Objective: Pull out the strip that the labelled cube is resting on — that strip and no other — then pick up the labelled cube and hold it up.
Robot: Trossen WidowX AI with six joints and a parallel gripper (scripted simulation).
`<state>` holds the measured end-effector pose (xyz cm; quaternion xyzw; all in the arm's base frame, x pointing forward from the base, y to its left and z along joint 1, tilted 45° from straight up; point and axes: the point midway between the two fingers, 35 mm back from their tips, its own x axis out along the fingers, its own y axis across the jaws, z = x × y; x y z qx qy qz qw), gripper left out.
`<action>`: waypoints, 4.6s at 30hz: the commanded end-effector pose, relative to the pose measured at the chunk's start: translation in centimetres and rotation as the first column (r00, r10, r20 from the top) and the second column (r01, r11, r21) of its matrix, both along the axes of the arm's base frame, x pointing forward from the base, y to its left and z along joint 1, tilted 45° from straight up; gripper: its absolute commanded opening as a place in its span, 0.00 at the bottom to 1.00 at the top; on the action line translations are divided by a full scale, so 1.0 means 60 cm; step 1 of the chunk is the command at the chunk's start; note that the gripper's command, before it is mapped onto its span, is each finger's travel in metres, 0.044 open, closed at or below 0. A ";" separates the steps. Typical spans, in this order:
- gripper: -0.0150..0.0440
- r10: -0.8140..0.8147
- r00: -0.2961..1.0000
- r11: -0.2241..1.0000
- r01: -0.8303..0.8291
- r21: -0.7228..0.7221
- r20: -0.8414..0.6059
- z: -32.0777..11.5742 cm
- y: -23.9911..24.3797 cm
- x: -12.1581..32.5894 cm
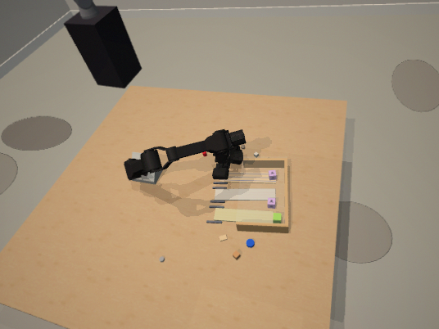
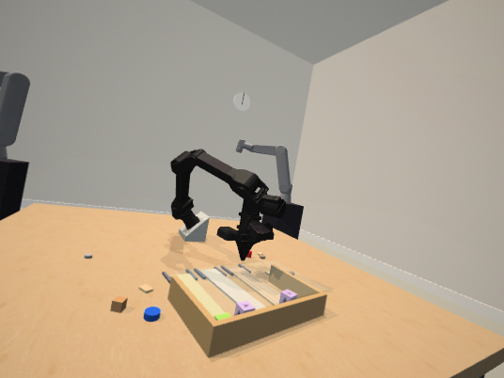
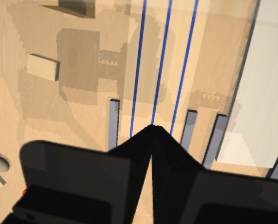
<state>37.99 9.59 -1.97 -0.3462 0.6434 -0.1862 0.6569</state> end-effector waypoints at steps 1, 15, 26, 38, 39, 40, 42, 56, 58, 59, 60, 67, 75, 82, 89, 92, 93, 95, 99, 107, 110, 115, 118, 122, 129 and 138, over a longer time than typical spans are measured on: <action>0.25 0.004 1.000 1.000 -0.004 -0.010 -0.011 -0.012 -0.010 -0.001; 0.25 0.003 1.000 1.000 -0.004 -0.012 -0.010 -0.040 -0.036 0.000; 0.25 0.003 1.000 1.000 -0.003 -0.012 -0.010 -0.047 -0.042 0.000; 0.25 0.003 1.000 1.000 -0.003 -0.012 -0.010 -0.048 -0.043 0.001; 0.25 0.003 1.000 1.000 -0.003 -0.012 -0.010 -0.048 -0.043 0.001; 0.25 0.003 1.000 1.000 -0.003 -0.012 -0.010 -0.048 -0.043 0.001; 0.25 0.003 1.000 1.000 -0.003 -0.012 -0.010 -0.048 -0.043 0.001; 0.25 0.003 1.000 1.000 -0.003 -0.013 -0.010 -0.049 -0.044 0.001; 0.25 0.003 1.000 1.000 -0.003 -0.013 -0.010 -0.049 -0.044 0.001; 0.25 0.003 1.000 1.000 -0.003 -0.013 -0.010 -0.049 -0.045 0.001; 0.25 0.003 1.000 1.000 -0.003 -0.013 -0.010 -0.049 -0.045 0.001; 0.25 0.003 1.000 1.000 -0.003 -0.013 -0.010 -0.050 -0.045 0.001; 0.25 0.003 1.000 1.000 -0.003 -0.013 -0.010 -0.051 -0.046 0.002; 0.25 0.003 1.000 1.000 -0.003 -0.013 -0.010 -0.052 -0.047 0.003; 0.25 0.003 1.000 1.000 -0.003 -0.013 -0.010 -0.053 -0.047 0.004; 0.25 0.003 1.000 1.000 -0.003 -0.013 -0.010 -0.053 -0.048 0.005; 0.25 0.003 1.000 1.000 -0.003 -0.013 -0.010 -0.054 -0.048 0.005; 0.25 0.003 1.000 1.000 -0.003 -0.013 -0.010 -0.054 -0.048 0.006; 0.25 0.003 1.000 1.000 -0.003 -0.013 -0.010 -0.054 -0.048 0.007; 0.25 0.003 1.000 1.000 -0.003 -0.013 -0.010 -0.055 -0.049 0.006; 0.25 0.003 1.000 1.000 -0.003 -0.013 -0.010 -0.054 -0.051 -0.001; 0.25 0.003 1.000 1.000 -0.003 -0.013 -0.011 -0.054 -0.053 -0.014; 0.25 0.003 1.000 1.000 -0.003 -0.013 -0.011 -0.054 -0.055 -0.021; 0.25 0.003 1.000 1.000 -0.003 -0.013 -0.011 -0.053 -0.058 -0.031; 0.25 0.003 1.000 1.000 -0.003 -0.013 -0.012 -0.052 -0.062 -0.049; 0.25 0.003 1.000 1.000 -0.003 -0.013 -0.013 -0.051 -0.068 -0.071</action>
